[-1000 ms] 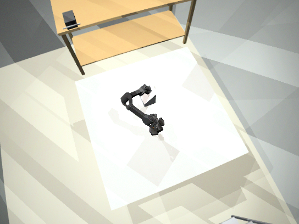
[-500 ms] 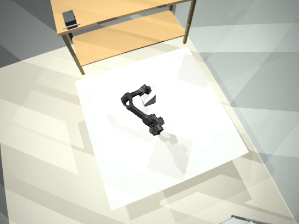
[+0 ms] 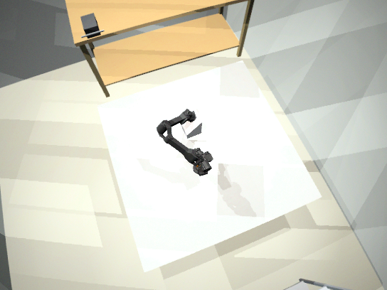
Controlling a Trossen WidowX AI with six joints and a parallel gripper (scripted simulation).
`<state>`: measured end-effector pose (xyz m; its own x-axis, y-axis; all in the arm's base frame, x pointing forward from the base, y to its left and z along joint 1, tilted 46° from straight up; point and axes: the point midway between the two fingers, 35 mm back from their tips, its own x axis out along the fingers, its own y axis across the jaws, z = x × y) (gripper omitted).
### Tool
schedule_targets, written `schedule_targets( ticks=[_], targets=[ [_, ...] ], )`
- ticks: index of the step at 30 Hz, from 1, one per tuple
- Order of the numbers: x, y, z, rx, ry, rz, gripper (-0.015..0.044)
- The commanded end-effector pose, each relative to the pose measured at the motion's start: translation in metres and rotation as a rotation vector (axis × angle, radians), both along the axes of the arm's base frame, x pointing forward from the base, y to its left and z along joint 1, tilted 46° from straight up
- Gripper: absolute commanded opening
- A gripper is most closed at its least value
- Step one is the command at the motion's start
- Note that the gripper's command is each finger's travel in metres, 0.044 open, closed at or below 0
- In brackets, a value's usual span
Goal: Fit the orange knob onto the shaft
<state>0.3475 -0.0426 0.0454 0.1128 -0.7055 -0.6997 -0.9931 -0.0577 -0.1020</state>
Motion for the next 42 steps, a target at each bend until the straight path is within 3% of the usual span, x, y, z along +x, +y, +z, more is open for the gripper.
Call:
schedule_targets(
  ticks=[1, 11, 42],
  targets=[
    [-0.0001, 0.0021, 0.0026, -0.004, -0.001, 0.005, 0.0],
    [-0.0051, 0.0018, 0.0025, -0.027, 0.146, 0.149, 0.0],
    [-0.0023, 0.0012, 0.0029, -0.028, 0.147, 0.151, 0.0]
  ],
)
